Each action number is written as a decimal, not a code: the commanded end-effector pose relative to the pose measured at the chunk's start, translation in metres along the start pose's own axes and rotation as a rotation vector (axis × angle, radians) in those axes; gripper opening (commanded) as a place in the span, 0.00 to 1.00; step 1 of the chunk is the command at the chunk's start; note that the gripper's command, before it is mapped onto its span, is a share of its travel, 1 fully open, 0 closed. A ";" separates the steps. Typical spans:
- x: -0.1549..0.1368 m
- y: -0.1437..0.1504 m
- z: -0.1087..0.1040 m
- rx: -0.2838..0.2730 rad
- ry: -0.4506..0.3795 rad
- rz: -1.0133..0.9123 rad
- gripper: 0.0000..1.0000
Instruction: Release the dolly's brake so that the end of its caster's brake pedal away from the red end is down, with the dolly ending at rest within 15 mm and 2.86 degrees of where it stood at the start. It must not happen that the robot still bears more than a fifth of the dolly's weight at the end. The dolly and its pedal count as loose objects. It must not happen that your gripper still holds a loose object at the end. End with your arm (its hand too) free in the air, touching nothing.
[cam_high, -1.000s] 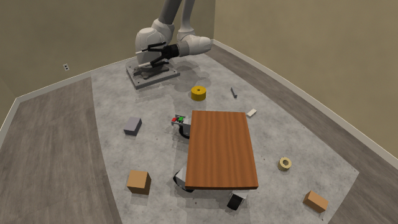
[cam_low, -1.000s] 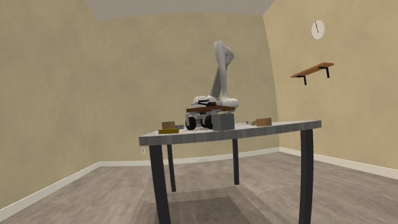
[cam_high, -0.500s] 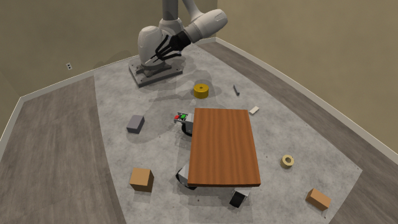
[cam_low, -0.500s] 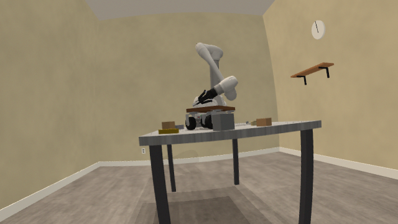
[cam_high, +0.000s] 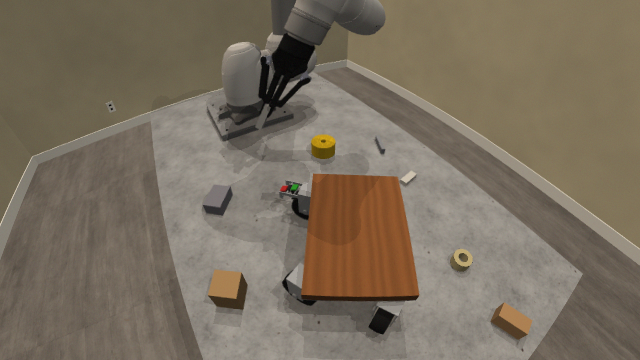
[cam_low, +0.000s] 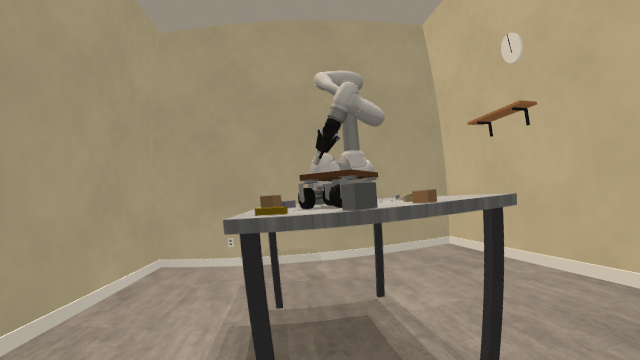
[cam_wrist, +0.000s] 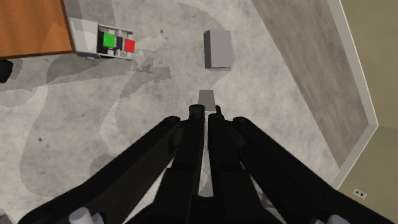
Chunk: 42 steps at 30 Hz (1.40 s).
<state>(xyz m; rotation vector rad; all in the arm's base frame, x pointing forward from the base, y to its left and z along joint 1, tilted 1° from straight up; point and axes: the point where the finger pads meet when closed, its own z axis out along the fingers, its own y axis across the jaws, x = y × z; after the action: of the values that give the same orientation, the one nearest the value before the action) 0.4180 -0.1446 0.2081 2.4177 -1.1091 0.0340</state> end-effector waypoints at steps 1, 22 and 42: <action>0.031 -0.030 -0.005 0.156 -0.112 0.040 0.00; 0.096 -0.086 -0.012 0.431 -0.244 0.144 0.00; 0.088 -0.096 0.009 0.429 -0.249 0.143 0.00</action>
<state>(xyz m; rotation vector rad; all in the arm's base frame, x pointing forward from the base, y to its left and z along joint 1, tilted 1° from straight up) 0.5453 -0.1573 0.1799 2.7678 -1.5172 0.0184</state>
